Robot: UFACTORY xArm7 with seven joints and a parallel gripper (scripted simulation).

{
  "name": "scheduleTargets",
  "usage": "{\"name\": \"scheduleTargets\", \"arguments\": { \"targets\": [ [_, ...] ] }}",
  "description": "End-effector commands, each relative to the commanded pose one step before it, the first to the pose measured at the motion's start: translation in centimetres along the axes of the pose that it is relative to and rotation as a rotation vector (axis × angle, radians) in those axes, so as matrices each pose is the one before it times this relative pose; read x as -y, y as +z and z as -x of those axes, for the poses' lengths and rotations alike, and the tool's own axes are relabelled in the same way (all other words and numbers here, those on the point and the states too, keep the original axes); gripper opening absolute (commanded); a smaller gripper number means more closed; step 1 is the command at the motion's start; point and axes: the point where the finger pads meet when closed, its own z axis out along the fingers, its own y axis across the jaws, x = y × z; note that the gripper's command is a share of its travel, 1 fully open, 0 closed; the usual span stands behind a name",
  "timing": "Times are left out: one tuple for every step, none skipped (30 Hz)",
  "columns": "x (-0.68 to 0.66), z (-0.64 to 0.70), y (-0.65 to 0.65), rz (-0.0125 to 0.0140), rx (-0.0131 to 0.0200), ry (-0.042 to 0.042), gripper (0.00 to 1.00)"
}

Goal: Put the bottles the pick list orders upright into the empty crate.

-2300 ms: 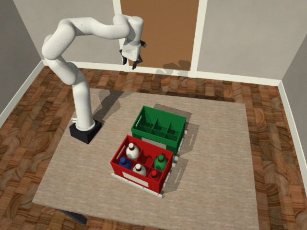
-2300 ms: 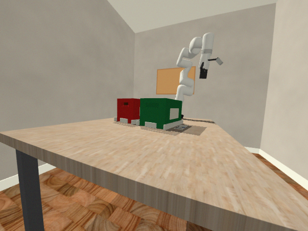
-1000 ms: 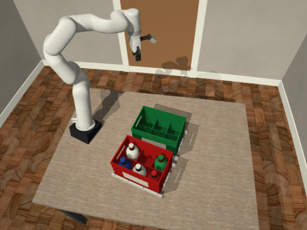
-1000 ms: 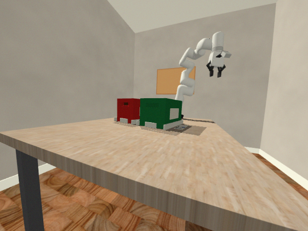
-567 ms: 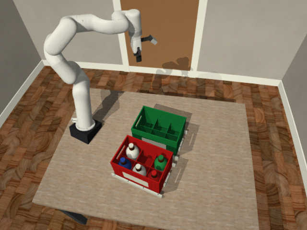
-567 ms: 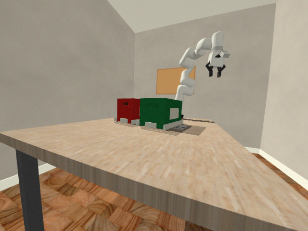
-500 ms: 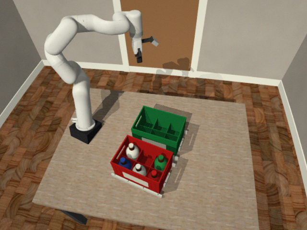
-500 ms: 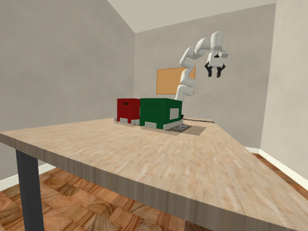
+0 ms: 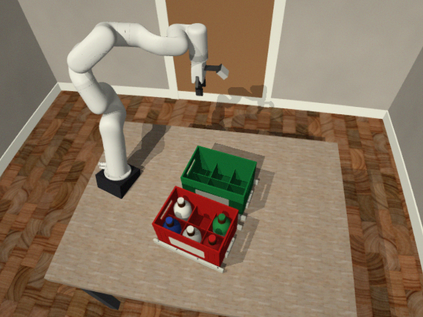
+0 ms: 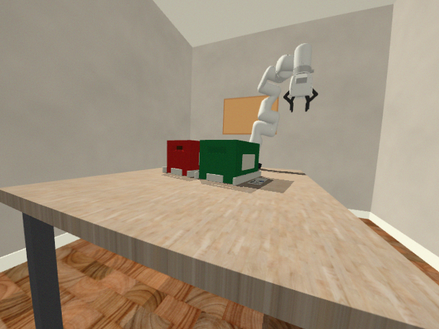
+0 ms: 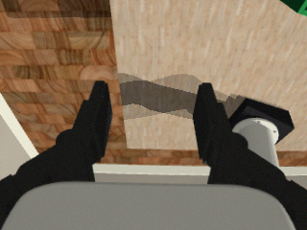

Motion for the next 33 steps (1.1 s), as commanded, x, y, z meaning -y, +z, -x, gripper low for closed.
{"name": "scheduleTargets", "arguments": {
  "targets": [
    [-1.163, -2.172, 0.619, 0.00114, -0.00422, 0.12728, 0.65],
    [-0.202, -0.431, 0.154, 0.00002, -0.00003, 0.00000, 0.65],
    [0.000, 0.000, 0.000, 0.00000, 0.00000, 0.00000, 0.65],
    [0.000, 0.000, 0.000, 0.00000, 0.00000, 0.00000, 0.65],
    [-0.200, -0.433, 0.152, 0.00003, -0.00003, 0.00001, 0.65],
    [-0.203, -0.431, 0.154, 0.00002, -0.00003, 0.00000, 0.65],
    [-0.203, -0.431, 0.154, 0.00002, -0.00003, 0.00000, 0.65],
    [-0.203, -0.431, 0.154, 0.00002, -0.00003, 0.00000, 0.65],
    [-0.203, -0.431, 0.154, 0.00002, -0.00003, 0.00000, 0.65],
    [-0.203, -0.431, 0.154, 0.00002, -0.00003, 0.00000, 0.65],
    [-0.203, -0.431, 0.154, 0.00002, -0.00003, 0.00000, 0.65],
    [-0.203, -0.431, 0.154, 0.00002, -0.00003, 0.00000, 0.65],
    [-0.203, -0.431, 0.154, 0.00002, -0.00003, 0.00000, 0.65],
    [-0.203, -0.431, 0.154, 0.00002, -0.00003, 0.00000, 0.65],
    [-0.203, -0.431, 0.154, 0.00002, -0.00003, 0.00000, 0.65],
    [-0.203, -0.431, 0.154, 0.00002, -0.00003, 0.00000, 0.65],
    [-0.203, -0.431, 0.154, 0.00002, -0.00003, 0.00000, 0.65],
    [-0.203, -0.431, 0.154, 0.00002, -0.00003, 0.00000, 0.65],
    [-0.203, -0.431, 0.154, 0.00002, -0.00003, 0.00000, 0.65],
    [0.000, 0.000, 0.000, 0.00000, 0.00000, 0.00000, 0.65],
    [0.000, 0.000, 0.000, 0.00000, 0.00000, 0.00000, 0.65],
    [-0.201, -0.434, 0.152, 0.00003, -0.00002, 0.00000, 0.65],
    [-0.203, -0.430, 0.154, 0.00002, -0.00003, 0.00000, 0.65],
    [-0.203, -0.430, 0.154, 0.00002, -0.00003, 0.00000, 0.65],
    [-0.203, -0.430, 0.154, 0.00002, -0.00003, 0.00000, 0.65],
    [-0.203, -0.430, 0.154, 0.00002, -0.00003, 0.00000, 0.65],
    [-0.203, -0.430, 0.154, 0.00002, -0.00003, 0.00000, 0.65],
    [-0.203, -0.430, 0.154, 0.00002, -0.00003, 0.00000, 0.65],
    [-0.203, -0.430, 0.154, 0.00002, -0.00003, 0.00000, 0.65],
    [-0.203, -0.430, 0.154, 0.00002, -0.00003, 0.00000, 0.65],
    [-0.200, -0.438, 0.150, 0.00003, 0.00000, 0.00000, 0.65],
    [-0.203, -0.431, 0.154, 0.00002, -0.00003, 0.00000, 0.65],
    [-0.203, -0.431, 0.154, 0.00002, -0.00003, 0.00000, 0.65]
  ]
}}
